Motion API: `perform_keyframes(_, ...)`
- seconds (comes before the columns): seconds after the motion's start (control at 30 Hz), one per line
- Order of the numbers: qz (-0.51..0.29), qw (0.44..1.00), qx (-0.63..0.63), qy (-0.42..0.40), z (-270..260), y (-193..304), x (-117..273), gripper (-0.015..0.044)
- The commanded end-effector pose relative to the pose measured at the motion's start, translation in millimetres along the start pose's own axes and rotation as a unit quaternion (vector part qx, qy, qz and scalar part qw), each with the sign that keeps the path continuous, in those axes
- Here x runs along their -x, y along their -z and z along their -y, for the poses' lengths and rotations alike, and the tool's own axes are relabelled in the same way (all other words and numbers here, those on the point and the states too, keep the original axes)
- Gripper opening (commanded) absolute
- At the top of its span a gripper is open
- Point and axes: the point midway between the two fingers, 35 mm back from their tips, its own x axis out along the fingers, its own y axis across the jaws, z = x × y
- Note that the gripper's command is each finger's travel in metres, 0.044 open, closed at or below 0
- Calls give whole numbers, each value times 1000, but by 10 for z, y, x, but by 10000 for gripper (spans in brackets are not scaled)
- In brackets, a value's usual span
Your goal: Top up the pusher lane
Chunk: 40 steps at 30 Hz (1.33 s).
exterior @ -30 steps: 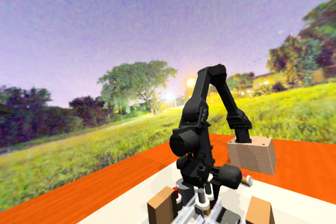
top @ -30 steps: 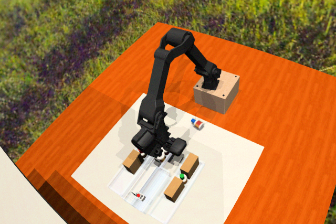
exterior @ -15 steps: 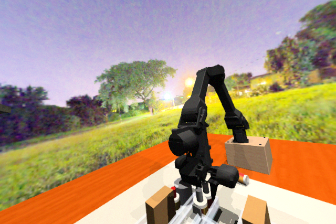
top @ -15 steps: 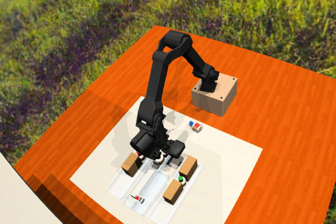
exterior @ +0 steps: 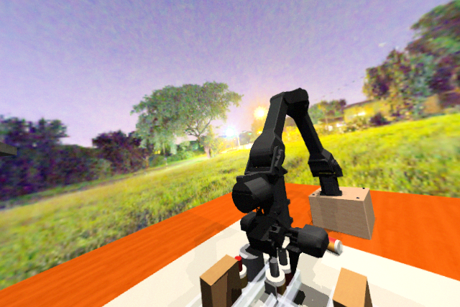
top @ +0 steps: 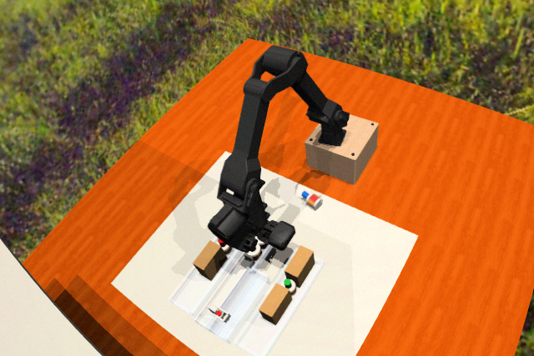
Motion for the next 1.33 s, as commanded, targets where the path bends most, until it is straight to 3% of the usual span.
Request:
perform_keyframes(0.0, -1, 1000, 1, 0, 0, 4, -1, 26)
perform_keyframes(0.33, -1, 1000, 1, 0, 0, -1, 0, 280)
perform_keyframes(0.83, -1, 1000, 1, 0, 1, 9, 203, 280)
perform_keyframes(1.3, -2, 1000, 2, 0, 9, 422, 217, 280)
